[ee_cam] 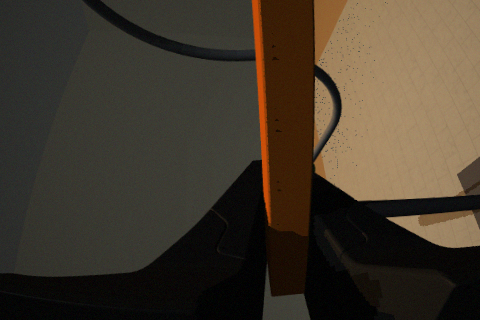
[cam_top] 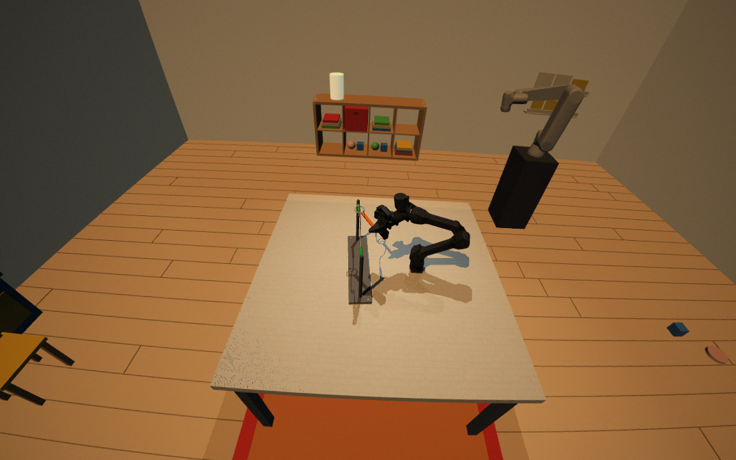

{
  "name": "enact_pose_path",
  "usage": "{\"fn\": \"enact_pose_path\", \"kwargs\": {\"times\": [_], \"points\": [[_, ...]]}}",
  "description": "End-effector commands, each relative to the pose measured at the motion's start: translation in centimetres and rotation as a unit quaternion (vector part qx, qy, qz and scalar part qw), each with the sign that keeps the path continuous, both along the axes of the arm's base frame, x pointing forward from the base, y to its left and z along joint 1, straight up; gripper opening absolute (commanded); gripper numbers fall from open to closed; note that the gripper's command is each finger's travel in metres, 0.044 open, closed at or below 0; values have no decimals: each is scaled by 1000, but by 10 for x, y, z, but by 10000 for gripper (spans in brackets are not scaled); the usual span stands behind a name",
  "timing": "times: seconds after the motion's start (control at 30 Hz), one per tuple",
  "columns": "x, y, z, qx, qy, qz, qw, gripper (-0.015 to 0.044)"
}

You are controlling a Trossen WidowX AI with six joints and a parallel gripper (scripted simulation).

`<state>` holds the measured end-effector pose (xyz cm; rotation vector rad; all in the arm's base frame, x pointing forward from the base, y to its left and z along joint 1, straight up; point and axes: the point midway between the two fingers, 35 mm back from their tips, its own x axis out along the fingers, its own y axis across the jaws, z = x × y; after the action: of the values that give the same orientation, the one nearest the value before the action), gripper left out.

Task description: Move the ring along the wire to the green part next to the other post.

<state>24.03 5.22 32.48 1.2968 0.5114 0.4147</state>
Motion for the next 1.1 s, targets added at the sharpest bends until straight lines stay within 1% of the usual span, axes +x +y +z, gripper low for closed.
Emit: {"fn": "enact_pose_path", "kwargs": {"times": [0.0,0.53,1.07], "points": [[1,-1,-1,-37,-4,-1,999,-150],[1,-7,-15,-175,-14,-4,985,-150],[2,-17,-27,-311,-24,-8,950,-150]]}}
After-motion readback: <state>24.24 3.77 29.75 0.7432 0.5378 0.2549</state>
